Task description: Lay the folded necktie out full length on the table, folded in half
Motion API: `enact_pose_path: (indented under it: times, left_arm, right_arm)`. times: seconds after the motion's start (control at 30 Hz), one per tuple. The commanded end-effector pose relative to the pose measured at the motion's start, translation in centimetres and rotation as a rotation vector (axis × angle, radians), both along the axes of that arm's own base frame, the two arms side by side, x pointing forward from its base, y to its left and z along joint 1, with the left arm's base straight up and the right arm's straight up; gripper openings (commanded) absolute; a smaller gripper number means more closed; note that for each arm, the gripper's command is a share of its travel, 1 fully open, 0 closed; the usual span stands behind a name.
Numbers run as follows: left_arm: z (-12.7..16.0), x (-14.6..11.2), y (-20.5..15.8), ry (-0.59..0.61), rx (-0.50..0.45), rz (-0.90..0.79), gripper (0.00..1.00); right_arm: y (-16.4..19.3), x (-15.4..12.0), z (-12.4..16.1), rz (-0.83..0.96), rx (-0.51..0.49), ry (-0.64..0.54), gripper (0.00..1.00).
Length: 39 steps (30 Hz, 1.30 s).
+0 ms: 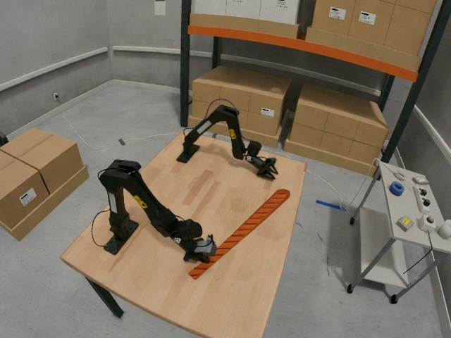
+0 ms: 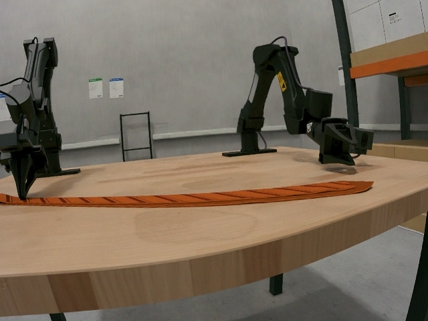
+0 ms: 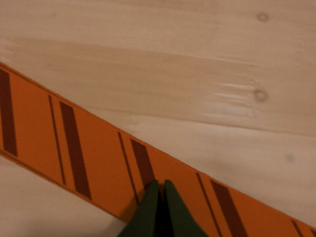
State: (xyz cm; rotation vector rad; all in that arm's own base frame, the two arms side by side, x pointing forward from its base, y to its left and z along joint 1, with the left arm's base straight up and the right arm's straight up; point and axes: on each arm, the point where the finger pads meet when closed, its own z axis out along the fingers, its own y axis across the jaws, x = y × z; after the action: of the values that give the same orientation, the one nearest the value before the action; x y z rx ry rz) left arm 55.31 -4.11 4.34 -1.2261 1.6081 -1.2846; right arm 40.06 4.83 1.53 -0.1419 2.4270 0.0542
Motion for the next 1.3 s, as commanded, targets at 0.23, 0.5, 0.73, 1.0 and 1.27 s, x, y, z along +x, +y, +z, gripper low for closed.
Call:
enact_pose_path:
  times: [0.23,0.5,0.73,1.0,1.27]
  left_arm:
    - [1.3,-1.2,0.7,-0.033,0.012,-0.006,0.43]
    - [1.3,-2.1,1.0,-0.033,0.012,-0.006,0.43]
    - [1.3,-2.6,1.1,-0.033,0.012,-0.006,0.43]
    - [1.3,-3.2,1.3,-0.033,0.012,-0.006,0.43]
    - [1.3,-3.4,1.3,-0.033,0.012,-0.006,0.43]
  right_arm:
    - [-0.2,-0.3,-0.6,0.004,-0.003,0.013,0.04]
    - [-0.2,-0.3,-0.6,0.004,-0.003,0.013,0.04]
    - [-0.2,-0.3,-0.6,0.004,-0.003,0.013,0.04]
    - [-0.2,-0.3,-0.6,0.004,-0.003,0.013,0.04]
    - [-0.2,-0.3,-0.6,0.004,-0.003,0.013,0.04]
